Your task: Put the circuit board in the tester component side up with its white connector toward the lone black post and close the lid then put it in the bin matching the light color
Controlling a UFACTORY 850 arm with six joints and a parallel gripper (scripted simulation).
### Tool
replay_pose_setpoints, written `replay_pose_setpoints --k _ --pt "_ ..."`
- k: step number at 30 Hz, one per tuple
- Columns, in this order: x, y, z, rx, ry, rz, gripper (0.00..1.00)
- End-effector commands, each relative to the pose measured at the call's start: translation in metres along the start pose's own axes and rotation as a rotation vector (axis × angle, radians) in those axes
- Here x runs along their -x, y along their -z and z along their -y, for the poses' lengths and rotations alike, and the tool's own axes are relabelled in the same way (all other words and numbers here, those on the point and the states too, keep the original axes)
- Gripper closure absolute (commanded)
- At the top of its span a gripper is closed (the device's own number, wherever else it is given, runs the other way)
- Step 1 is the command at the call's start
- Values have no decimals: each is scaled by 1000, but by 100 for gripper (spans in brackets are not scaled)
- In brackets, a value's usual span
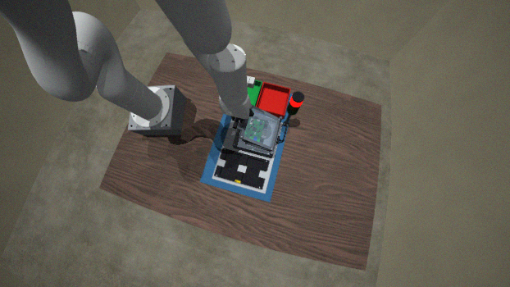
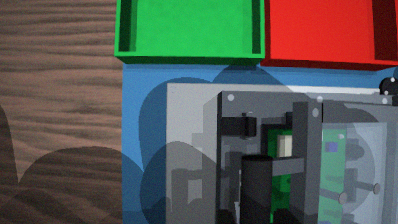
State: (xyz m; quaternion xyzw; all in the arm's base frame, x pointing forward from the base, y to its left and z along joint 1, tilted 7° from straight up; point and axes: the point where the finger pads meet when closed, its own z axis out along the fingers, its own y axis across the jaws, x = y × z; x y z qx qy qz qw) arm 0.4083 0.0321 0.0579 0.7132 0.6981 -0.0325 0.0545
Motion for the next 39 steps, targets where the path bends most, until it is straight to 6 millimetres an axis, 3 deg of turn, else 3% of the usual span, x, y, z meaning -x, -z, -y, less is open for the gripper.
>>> replay_pose_setpoints --k 1,21,22,39 --pt "0 -1 -1 1 0 0 72" --pt "0 -3 0 1 0 0 72" --pt "0 -3 0 1 0 0 100" --pt "0 -3 0 1 0 0 100"
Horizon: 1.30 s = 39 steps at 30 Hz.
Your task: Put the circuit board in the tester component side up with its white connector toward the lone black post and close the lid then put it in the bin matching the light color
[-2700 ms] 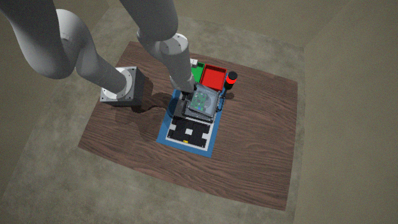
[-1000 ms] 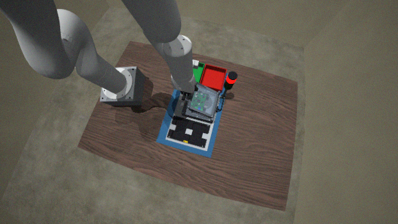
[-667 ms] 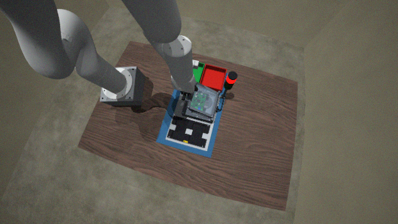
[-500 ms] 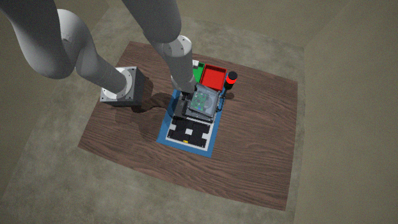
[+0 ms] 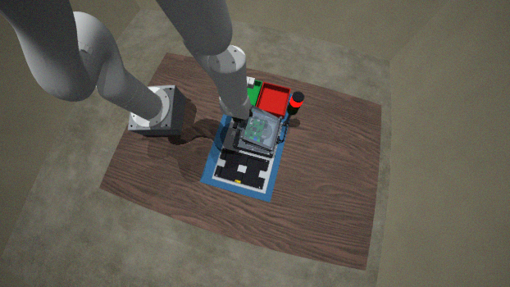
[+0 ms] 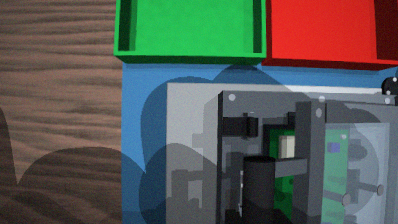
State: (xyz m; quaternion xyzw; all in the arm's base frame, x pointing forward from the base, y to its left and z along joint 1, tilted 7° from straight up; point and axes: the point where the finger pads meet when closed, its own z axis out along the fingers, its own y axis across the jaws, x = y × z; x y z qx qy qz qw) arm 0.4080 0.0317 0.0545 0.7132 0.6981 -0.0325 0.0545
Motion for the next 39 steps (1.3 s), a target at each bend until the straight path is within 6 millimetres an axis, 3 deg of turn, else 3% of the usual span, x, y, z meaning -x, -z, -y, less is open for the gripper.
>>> replay_pose_setpoints --k 1,28,39 --pt "0 0 -1 1 0 0 100" --pt "0 1 -1 2 0 0 100" --pt "0 11 -6 2 0 0 100"
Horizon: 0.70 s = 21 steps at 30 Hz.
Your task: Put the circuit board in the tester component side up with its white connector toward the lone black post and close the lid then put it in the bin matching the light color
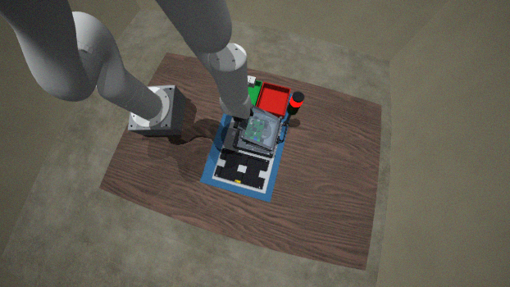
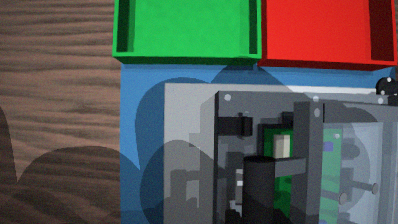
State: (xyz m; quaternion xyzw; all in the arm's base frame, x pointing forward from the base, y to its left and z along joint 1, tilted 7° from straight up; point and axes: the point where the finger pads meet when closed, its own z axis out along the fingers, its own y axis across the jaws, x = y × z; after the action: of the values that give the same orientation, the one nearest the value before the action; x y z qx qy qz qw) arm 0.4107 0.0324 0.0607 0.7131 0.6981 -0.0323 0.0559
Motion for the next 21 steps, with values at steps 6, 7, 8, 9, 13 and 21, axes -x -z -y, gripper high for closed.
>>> replay_pose_setpoints --k 6,7,8,9,13,21 --pt "0 21 -13 0 0 -1 100" --pt "0 24 -15 0 0 -1 100" --pt "0 27 -17 -1 0 -2 100" --pt "0 31 -19 -1 0 -2 100" --pt "0 42 -28 -1 0 -2 100" --pt "0 49 -34 -1 0 -2 100"
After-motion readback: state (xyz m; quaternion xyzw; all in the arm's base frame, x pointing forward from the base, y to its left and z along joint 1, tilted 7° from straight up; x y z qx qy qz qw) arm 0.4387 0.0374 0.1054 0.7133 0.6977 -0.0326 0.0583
